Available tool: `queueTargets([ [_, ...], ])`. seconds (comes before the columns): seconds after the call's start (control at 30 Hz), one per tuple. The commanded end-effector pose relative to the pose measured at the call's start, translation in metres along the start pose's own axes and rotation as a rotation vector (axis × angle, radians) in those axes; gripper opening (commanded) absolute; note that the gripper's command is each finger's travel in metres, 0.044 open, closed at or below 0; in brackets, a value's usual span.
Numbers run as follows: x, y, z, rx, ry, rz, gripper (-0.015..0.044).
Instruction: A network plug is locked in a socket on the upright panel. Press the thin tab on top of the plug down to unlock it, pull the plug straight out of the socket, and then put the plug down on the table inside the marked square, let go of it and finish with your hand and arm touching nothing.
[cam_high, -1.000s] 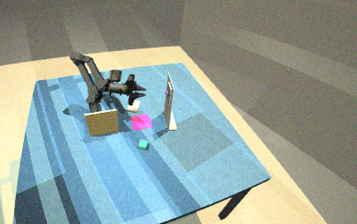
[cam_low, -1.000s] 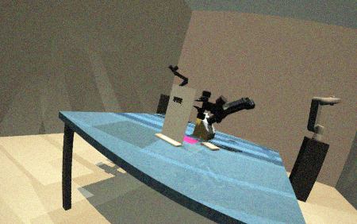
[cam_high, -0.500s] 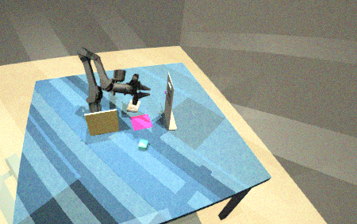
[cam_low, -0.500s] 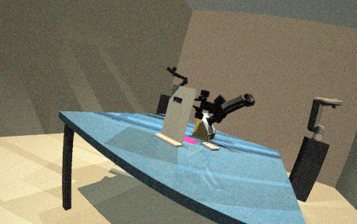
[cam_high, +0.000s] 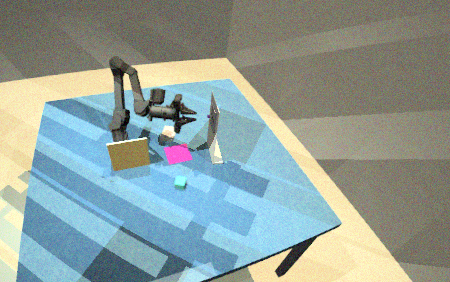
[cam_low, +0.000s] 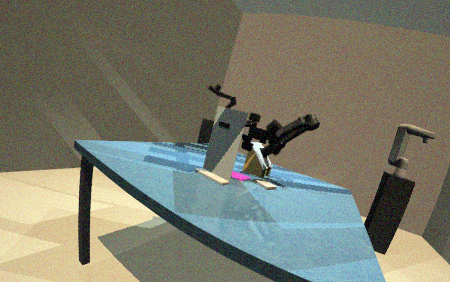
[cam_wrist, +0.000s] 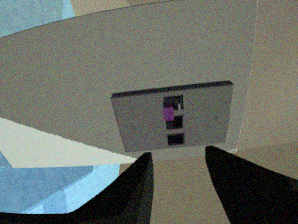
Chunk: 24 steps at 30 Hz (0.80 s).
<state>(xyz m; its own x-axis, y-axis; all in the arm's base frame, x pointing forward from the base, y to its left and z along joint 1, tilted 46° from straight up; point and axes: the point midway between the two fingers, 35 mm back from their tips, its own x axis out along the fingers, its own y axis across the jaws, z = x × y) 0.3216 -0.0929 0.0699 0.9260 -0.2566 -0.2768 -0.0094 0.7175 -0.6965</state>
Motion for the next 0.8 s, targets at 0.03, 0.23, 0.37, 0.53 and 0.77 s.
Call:
queueTargets([
  [0.03, 0.008, 0.000, 0.001, 0.004, 0.002, -0.005, 0.0156],
  [0.23, 0.016, -0.001, 0.004, 0.004, 0.001, -0.005, 0.0156],
  [0.37, 0.022, -0.001, 0.006, 0.004, 0.001, -0.005, 0.0156],
  [0.53, 0.030, -0.002, 0.008, 0.004, 0.001, -0.006, 0.0156],
  [0.77, 0.040, -0.002, 0.011, 0.004, 0.000, -0.006, 0.0156],
])
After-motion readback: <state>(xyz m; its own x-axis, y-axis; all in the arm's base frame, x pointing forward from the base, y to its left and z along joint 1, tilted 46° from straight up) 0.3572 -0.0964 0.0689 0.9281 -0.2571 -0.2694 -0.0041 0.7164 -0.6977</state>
